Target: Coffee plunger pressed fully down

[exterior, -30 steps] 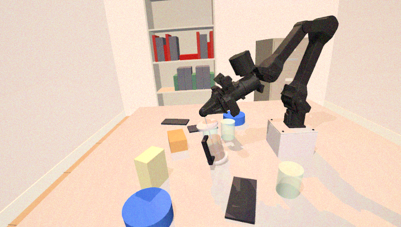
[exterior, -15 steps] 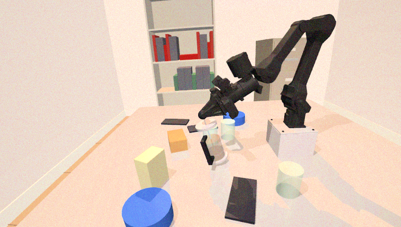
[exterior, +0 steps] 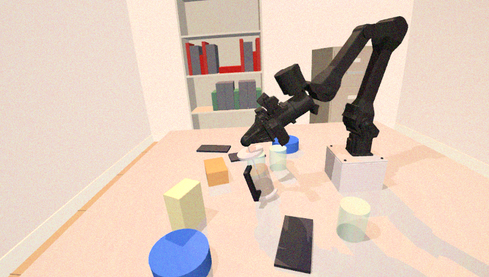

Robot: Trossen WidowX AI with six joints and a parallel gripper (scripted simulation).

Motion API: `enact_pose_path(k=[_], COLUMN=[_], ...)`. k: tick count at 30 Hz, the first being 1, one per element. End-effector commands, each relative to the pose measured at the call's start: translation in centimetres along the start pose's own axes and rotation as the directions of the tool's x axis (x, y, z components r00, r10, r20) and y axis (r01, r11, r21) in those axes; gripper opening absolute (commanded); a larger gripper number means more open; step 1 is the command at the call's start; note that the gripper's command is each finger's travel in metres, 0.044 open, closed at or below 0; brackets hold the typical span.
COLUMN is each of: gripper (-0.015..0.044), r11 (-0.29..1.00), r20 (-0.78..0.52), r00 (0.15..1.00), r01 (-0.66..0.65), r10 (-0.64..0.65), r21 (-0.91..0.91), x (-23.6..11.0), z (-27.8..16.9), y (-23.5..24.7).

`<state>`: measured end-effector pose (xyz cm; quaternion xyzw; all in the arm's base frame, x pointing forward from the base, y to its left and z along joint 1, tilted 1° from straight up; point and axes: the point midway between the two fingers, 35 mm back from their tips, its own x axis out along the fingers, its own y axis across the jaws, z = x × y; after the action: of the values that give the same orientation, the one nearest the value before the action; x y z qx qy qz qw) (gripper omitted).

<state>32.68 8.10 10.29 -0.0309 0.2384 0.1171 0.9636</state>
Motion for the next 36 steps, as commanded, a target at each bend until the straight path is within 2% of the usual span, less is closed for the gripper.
enact_pose_path(k=[1, 17, 29, 36], gripper=[0.0128, 0.0128, 0.044, 0.044], r11=[1.0, 1.0, 1.0, 1.0], r20=[-0.017, -0.003, -0.003, 0.016], r00=[1.0, 1.0, 1.0, 1.0], r01=[-0.001, 0.0, 0.0, -0.013], r10=[0.001, 0.0, 0.0, 0.013], r21=[-0.006, 0.0, 0.0, 0.006], x=[0.2, 0.2, 0.2, 0.1], z=[-0.4, 0.0, 0.0, 0.9], y=[0.0, 0.0, 0.0, 0.3])
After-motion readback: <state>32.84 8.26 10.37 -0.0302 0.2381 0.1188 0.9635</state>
